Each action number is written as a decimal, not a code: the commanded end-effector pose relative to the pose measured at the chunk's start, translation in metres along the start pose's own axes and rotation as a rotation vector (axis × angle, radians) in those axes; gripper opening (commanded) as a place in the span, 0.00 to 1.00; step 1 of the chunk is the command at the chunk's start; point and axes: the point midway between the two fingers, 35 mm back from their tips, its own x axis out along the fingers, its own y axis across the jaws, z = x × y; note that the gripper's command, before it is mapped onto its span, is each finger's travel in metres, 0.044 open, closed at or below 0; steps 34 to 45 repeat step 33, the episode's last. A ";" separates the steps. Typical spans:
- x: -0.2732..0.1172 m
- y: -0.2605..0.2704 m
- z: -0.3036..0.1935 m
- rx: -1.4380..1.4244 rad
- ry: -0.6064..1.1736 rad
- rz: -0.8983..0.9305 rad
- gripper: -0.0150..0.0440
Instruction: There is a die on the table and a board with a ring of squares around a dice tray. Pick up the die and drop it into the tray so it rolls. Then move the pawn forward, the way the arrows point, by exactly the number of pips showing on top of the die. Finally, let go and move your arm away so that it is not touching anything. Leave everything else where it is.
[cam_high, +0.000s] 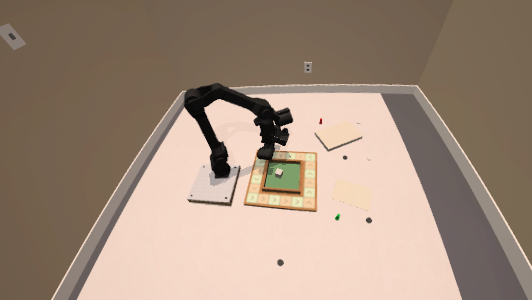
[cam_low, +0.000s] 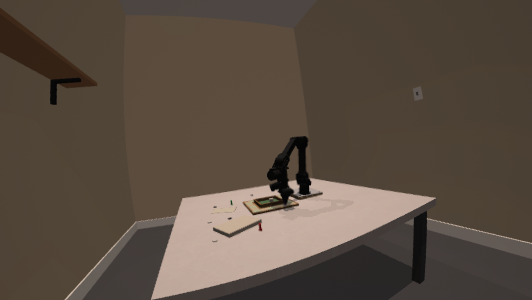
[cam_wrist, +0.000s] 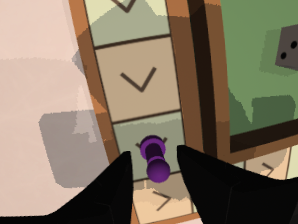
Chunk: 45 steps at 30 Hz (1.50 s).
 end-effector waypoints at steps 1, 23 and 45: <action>-0.001 0.000 0.000 0.000 0.000 0.000 0.65; -0.128 -0.111 -0.021 -0.127 0.007 -0.010 1.00; -0.125 -0.108 -0.018 -0.110 0.003 -0.007 1.00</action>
